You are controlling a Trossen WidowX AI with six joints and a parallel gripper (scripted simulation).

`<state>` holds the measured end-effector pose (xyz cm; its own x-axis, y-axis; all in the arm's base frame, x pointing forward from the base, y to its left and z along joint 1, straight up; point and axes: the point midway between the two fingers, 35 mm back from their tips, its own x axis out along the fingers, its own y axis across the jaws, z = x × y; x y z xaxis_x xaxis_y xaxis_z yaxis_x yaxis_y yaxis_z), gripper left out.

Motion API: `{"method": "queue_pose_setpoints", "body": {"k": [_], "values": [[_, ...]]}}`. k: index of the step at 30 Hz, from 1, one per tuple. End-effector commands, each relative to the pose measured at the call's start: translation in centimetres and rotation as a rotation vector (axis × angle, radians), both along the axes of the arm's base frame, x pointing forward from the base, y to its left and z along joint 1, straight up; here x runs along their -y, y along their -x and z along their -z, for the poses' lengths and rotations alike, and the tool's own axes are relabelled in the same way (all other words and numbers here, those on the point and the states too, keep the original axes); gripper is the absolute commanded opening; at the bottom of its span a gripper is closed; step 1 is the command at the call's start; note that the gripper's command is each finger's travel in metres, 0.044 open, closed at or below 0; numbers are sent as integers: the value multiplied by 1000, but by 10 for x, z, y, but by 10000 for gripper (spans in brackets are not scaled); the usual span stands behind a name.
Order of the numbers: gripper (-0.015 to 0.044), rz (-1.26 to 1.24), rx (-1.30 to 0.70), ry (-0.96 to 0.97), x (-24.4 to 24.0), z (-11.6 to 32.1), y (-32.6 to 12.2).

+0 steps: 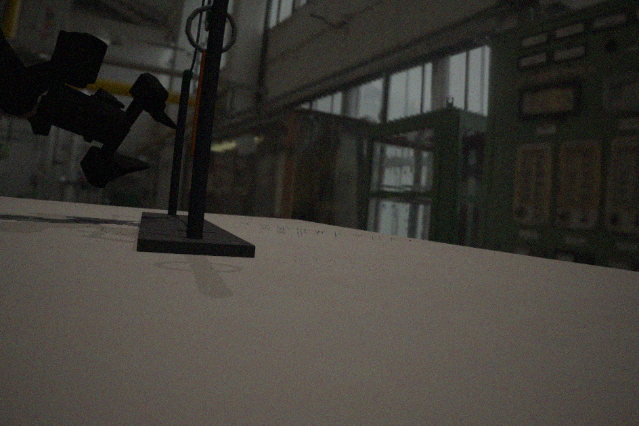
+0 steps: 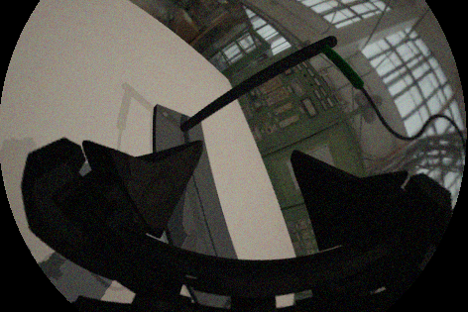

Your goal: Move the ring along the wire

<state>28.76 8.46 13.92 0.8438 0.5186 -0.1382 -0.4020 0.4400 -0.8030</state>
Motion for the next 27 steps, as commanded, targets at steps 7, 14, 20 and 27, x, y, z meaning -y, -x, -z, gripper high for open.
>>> {"method": "queue_pose_setpoints", "body": {"k": [7,14,20,27], "values": [[216,82,-62,-102,35,11,-6],[160,187,-128,-241,80,24,-4],[160,274,-172,-367,117,34,4],[160,374,-208,-523,155,44,22]]}}
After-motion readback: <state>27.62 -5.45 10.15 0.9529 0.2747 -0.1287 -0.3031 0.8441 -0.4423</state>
